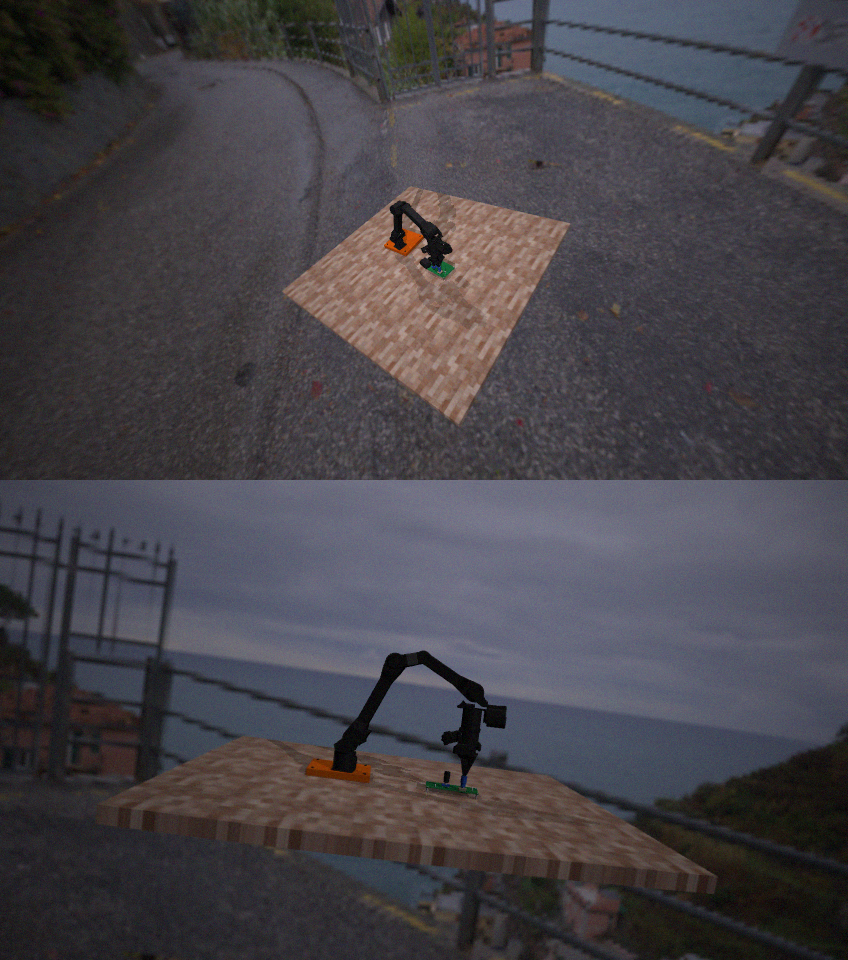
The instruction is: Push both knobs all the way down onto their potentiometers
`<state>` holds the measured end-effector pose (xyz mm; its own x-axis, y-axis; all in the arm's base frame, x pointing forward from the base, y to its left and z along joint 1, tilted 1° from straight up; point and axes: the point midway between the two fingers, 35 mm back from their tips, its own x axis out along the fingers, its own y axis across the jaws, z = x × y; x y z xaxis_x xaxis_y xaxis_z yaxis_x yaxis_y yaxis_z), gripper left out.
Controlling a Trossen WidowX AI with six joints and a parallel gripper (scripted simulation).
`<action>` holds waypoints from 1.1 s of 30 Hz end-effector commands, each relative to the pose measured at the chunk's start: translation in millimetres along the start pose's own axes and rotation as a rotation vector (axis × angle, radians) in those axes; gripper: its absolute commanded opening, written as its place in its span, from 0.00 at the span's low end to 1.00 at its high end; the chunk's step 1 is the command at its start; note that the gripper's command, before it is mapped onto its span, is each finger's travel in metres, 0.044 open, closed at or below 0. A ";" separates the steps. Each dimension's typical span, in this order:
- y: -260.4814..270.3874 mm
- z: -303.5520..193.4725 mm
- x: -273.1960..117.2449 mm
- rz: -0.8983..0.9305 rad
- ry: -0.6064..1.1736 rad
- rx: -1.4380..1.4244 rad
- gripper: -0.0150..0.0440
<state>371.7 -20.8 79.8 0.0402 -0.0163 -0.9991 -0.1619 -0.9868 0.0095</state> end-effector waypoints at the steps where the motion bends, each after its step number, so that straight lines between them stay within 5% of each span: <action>1: -0.7 -1.4 8.3 -0.002 -0.012 -0.004 0.25; 20: -0.7 -1.7 -21.5 -0.002 -0.011 -0.004 0.25; 29: -0.1 1.3 -17.1 0.002 -0.017 -0.001 0.65; 33: -1.5 40.6 -33.4 0.001 -0.019 -0.001 0.83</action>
<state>352.4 -17.3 101.5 0.0184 -0.0149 -0.9997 -0.1602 -0.9870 0.0117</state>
